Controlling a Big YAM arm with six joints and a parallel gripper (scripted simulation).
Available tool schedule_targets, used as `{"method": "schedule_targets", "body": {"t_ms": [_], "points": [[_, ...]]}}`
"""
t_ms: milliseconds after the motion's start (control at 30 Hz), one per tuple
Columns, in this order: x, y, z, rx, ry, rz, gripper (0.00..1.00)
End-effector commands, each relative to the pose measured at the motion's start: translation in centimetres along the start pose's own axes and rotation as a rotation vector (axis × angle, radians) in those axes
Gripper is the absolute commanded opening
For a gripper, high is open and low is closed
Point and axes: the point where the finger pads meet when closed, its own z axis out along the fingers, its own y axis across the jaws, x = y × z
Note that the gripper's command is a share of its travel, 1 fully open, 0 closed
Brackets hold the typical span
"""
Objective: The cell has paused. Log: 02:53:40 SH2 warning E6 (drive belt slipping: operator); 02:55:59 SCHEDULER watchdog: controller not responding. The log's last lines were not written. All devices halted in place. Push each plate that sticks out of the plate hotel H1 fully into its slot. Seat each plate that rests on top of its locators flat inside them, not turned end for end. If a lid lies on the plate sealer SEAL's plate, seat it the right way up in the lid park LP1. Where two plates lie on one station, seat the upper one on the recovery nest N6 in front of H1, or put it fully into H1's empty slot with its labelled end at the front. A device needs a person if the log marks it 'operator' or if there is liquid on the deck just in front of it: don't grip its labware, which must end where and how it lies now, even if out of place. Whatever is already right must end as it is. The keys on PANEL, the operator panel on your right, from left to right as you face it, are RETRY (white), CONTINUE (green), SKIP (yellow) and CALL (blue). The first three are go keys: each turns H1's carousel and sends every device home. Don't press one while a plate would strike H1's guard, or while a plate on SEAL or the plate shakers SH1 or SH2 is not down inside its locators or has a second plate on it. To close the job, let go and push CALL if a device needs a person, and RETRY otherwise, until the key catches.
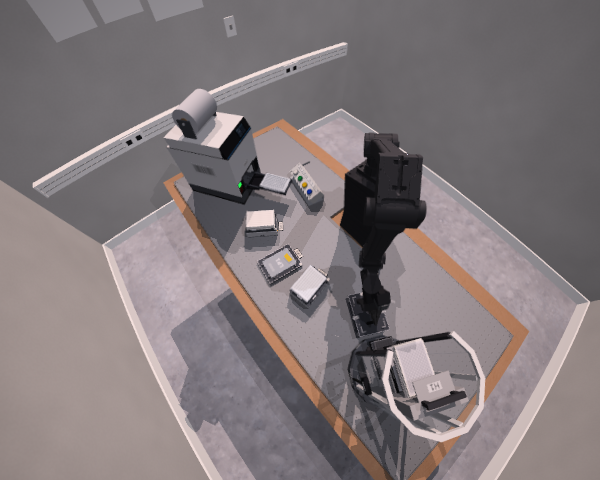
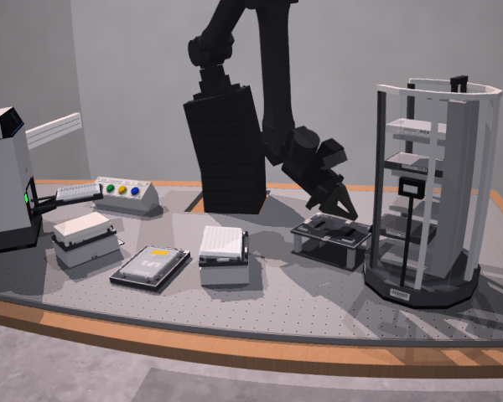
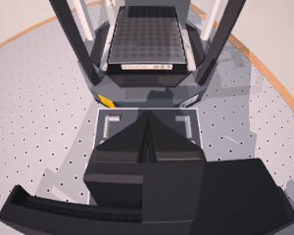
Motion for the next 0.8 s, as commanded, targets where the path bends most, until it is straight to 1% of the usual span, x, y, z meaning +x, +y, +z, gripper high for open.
{"method": "schedule_targets", "body": {"t_ms": [0,767], "points": [[-2.2,0.1,0.8,-0.002,-0.029,-0.007,0.00],[-3.8,0.1,3.0,-0.001,-0.033,-0.008,0.00]]}}
